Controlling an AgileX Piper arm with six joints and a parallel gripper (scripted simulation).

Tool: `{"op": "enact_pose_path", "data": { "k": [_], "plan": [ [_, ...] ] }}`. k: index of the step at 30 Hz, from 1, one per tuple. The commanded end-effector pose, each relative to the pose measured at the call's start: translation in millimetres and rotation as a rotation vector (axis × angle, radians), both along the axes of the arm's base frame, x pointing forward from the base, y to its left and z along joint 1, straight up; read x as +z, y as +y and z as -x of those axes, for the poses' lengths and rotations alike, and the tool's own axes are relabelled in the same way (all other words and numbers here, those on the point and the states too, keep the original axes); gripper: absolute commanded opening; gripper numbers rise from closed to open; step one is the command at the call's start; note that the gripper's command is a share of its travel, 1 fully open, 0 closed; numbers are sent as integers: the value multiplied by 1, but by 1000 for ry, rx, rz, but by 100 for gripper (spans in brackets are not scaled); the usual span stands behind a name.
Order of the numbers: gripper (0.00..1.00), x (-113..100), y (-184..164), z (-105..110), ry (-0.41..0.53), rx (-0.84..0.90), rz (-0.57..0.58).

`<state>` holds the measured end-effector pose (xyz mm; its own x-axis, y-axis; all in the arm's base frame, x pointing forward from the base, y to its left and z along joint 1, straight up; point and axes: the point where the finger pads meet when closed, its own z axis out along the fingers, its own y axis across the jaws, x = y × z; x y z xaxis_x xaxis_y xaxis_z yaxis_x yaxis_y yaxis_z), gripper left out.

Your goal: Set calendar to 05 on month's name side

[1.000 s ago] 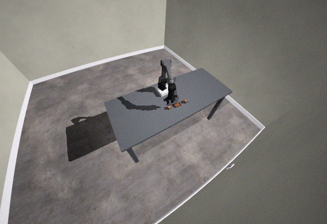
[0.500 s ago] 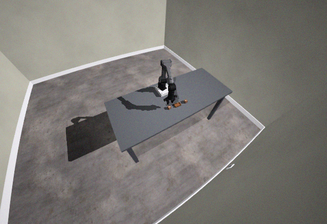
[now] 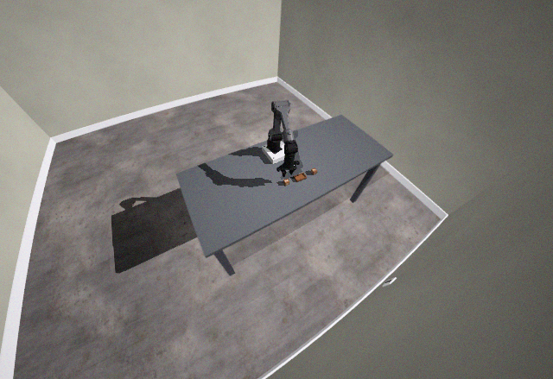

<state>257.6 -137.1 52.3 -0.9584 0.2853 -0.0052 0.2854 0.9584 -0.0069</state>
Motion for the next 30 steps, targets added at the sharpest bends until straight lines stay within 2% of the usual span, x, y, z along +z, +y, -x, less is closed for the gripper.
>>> {"op": "enact_pose_path", "data": {
  "k": [1,7,30],
  "plan": [
    [63,-2,1,0,2,2,-1],
    [63,-4,0,0,1,2,0],
    [63,-33,1,0,4,1,-2]
  ]
}}
